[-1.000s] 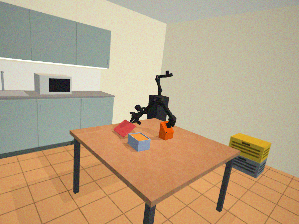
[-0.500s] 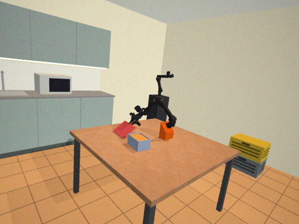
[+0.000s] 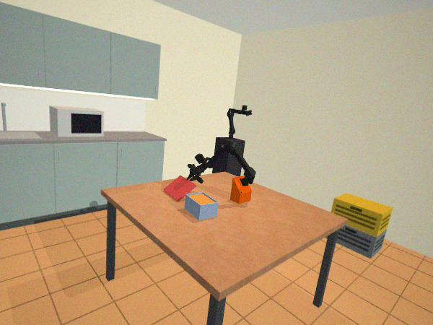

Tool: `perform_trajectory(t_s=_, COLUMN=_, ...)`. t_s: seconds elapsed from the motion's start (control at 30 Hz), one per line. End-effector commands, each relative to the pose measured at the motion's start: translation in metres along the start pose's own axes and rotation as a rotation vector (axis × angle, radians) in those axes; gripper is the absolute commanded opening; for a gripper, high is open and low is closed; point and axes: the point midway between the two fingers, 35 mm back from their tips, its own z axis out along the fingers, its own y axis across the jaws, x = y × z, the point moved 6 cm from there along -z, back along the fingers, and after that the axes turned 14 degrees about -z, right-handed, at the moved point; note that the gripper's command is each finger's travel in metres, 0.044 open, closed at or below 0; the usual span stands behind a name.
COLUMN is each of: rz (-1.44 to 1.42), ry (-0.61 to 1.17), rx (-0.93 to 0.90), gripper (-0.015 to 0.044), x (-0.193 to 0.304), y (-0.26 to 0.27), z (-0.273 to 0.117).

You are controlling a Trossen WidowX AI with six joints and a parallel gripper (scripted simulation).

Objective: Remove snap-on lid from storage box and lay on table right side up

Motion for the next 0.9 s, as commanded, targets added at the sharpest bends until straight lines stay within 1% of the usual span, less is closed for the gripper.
perform_trajectory(t_s=0.0, rz=0.014, ry=0.003, rx=0.015, gripper=0.0, x=0.003, y=-0.008, z=0.005)
perform_trajectory(t_s=0.87, rz=0.015, ry=0.004, rx=0.015, gripper=0.0, x=0.007, y=-0.024, z=0.019)
